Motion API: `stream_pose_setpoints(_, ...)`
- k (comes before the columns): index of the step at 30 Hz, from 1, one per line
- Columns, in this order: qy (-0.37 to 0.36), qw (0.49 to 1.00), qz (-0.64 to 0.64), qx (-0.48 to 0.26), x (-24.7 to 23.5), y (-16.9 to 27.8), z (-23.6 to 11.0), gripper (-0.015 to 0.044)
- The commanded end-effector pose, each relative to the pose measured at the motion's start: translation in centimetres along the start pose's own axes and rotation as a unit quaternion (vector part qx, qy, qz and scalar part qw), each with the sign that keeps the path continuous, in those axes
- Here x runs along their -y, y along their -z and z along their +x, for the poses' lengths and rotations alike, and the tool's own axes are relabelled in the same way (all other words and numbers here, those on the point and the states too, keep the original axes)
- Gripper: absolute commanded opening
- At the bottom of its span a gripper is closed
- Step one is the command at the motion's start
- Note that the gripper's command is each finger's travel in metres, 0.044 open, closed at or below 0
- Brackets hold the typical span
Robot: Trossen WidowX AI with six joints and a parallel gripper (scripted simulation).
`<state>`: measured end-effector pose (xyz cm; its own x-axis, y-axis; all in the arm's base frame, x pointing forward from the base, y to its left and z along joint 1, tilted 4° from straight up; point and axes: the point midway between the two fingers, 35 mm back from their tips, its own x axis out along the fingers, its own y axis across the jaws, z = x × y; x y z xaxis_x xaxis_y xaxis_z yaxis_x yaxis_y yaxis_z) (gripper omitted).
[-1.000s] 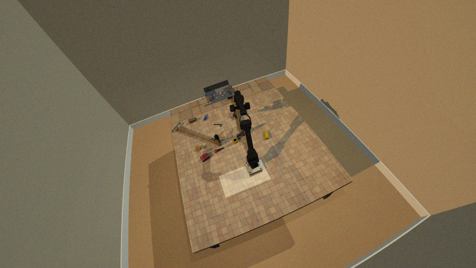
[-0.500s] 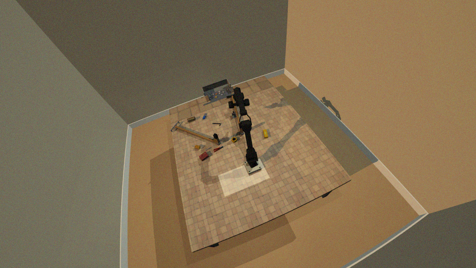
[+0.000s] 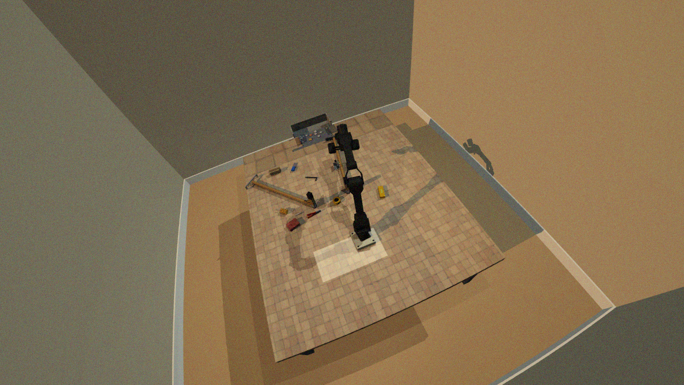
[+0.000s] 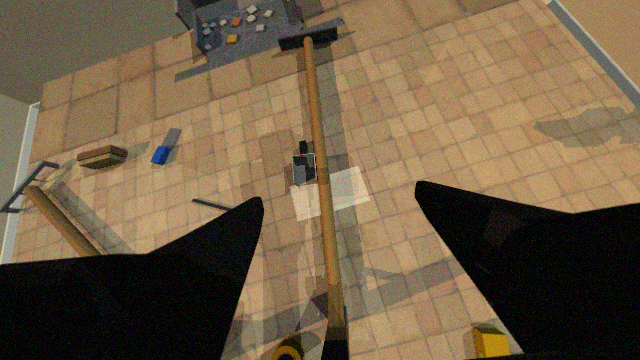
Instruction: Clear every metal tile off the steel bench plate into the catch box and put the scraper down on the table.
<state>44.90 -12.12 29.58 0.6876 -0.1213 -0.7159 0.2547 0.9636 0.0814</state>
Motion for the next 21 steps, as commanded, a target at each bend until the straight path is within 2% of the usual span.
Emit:
stream_pose_setpoints(1,-0.006,1.000,-0.005,0.018,-0.2,-0.2,-1.6,0.0440)
stream_pose_setpoints(21,-0.025,0.995,-0.020,0.098,-0.8,0.2,-8.6,0.0440)
